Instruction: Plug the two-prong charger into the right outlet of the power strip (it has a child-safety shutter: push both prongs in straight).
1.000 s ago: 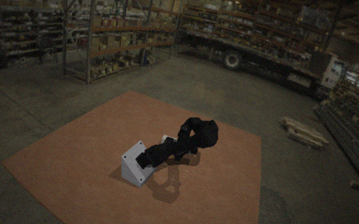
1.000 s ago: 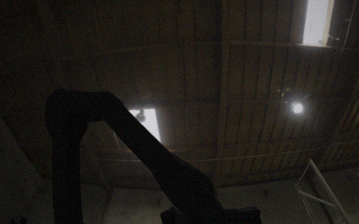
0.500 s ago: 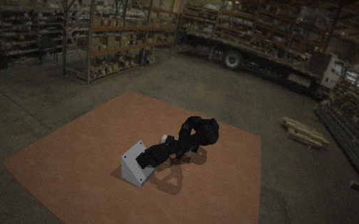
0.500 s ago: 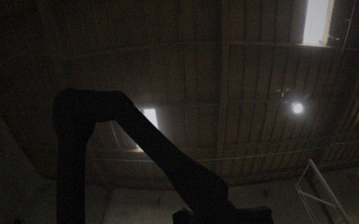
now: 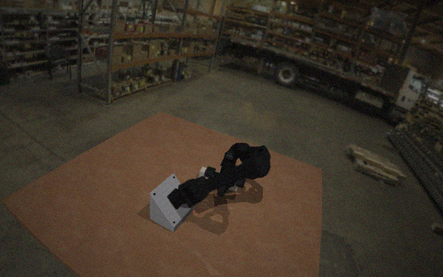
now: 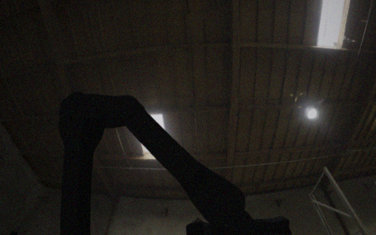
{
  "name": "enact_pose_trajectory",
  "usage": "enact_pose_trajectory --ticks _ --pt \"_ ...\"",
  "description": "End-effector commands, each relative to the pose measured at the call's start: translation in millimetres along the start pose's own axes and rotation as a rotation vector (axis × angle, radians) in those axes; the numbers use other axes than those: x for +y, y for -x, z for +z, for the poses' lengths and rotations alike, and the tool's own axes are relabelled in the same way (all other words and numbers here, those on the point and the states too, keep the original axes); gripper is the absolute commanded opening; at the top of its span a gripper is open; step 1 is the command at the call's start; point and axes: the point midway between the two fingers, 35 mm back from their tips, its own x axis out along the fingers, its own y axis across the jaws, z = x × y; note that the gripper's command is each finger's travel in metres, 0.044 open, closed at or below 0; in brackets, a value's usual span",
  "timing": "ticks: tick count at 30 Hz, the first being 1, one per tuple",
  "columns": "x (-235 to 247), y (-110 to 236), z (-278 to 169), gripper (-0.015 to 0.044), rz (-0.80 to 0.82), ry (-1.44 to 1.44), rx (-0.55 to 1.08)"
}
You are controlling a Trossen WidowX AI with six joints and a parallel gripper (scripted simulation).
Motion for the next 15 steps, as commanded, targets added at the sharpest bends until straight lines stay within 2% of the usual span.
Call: enact_pose_trajectory --ticks 1,15 --pt "-0.9 -0.1 1.8 0.0 -0.005 -0.004 0.0" --pt "-1.5 0.0 3.8 0.0 -0.005 -0.004 0.0"
